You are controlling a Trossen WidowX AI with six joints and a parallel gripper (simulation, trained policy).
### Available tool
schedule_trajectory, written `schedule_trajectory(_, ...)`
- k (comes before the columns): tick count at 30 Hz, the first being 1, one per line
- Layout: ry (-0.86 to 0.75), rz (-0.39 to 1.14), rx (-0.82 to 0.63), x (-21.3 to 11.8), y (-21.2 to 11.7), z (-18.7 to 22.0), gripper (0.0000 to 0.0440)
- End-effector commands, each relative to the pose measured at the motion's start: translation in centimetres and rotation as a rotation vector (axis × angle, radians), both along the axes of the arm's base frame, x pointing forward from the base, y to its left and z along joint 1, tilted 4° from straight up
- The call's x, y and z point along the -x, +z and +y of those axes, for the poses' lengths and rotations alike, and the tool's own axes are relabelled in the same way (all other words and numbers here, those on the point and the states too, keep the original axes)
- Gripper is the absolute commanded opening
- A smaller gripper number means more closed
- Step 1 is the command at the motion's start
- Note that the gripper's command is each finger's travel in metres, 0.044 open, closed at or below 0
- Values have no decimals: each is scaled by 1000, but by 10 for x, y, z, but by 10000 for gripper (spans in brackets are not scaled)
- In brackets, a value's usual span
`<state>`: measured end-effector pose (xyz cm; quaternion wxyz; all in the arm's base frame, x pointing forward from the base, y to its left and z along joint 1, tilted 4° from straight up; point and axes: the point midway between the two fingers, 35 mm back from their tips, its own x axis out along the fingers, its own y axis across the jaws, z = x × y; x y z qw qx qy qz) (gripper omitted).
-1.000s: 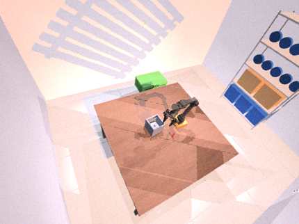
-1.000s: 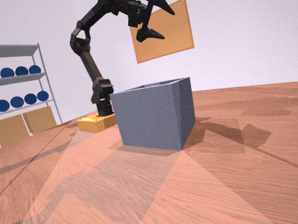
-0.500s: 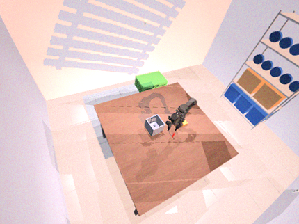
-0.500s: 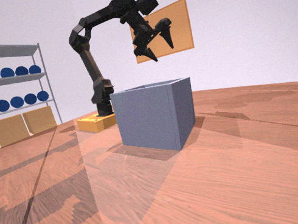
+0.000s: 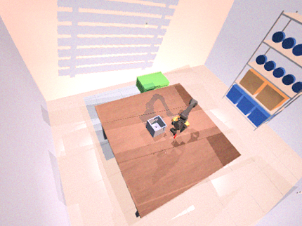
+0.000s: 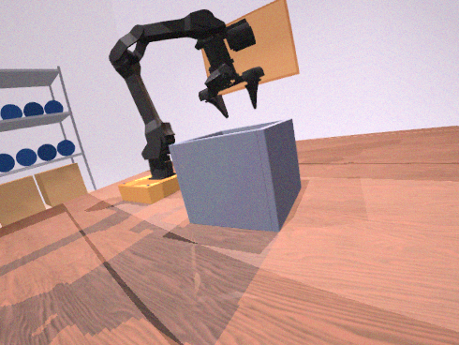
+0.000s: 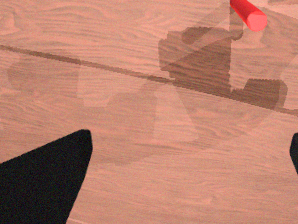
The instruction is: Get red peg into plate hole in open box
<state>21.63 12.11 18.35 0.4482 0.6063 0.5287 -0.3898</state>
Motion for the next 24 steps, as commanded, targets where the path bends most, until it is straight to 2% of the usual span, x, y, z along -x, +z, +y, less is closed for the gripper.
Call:
schedule_trajectory(1, 63, 74, 59, 14, -19, 0, 440)
schedule_trajectory(13, 182, 178, 151, 36, -55, -4, 440)
schedule_trajectory(24, 219, 221, 187, 44, -93, -12, 440)
